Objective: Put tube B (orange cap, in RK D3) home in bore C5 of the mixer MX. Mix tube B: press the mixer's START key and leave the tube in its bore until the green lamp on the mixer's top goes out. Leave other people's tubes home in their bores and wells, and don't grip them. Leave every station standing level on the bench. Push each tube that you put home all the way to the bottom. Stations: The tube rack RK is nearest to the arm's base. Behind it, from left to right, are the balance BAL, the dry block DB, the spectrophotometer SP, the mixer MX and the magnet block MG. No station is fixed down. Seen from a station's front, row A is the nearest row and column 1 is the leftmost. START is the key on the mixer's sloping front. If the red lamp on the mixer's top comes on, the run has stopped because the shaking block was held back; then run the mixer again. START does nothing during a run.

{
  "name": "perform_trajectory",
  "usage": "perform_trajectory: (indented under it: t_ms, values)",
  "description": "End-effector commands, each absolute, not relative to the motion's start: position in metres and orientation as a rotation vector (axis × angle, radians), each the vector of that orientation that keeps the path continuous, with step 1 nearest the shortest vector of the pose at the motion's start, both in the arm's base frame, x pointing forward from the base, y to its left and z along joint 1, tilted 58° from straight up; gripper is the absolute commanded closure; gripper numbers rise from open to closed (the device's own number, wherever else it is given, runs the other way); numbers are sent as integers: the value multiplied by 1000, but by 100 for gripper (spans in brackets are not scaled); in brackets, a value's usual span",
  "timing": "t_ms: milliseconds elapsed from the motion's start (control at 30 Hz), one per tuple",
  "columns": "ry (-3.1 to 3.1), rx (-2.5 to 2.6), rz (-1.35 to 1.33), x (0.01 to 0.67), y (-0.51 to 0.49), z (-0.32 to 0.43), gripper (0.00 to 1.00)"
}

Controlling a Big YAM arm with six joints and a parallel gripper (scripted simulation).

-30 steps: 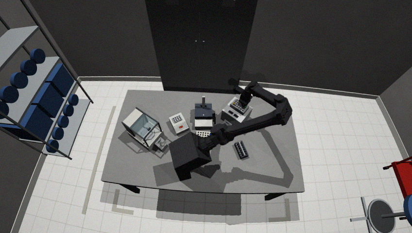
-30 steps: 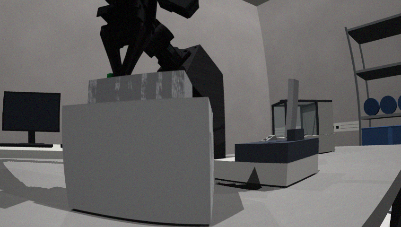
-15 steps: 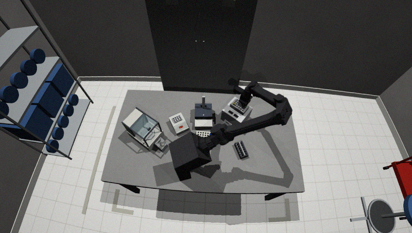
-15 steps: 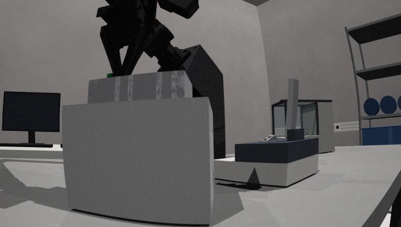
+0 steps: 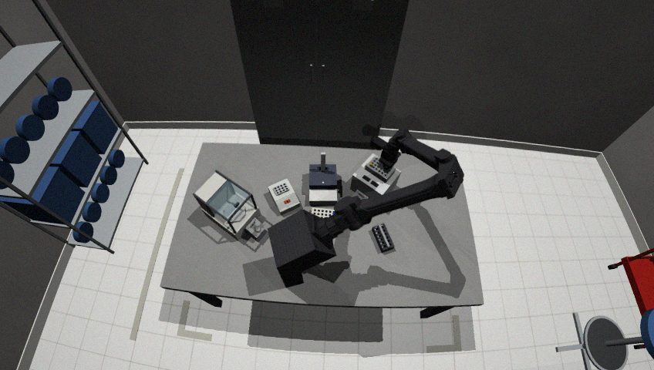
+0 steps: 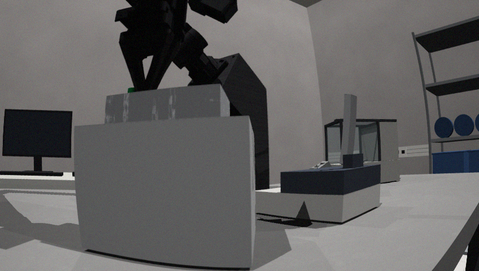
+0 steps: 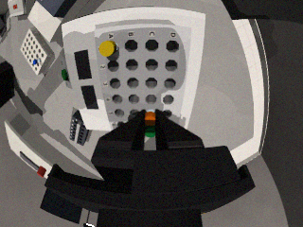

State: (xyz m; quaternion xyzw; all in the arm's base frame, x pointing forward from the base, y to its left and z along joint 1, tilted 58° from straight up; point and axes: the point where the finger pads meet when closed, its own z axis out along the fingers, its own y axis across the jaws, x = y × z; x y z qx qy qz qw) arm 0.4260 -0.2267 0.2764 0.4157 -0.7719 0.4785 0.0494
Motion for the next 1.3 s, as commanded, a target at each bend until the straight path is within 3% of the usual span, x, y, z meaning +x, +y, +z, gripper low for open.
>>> perform_trajectory:
  t_ms: [0, 100, 133, 1267]
  values:
    - [-2362, 1242, 1509, 438, -237, 296, 91]
    - [-2362, 1242, 1509, 438, -237, 296, 91]
    - [-2362, 1242, 1509, 438, -237, 296, 64]
    - [-2378, 1250, 1544, 431, -209, 318, 64]
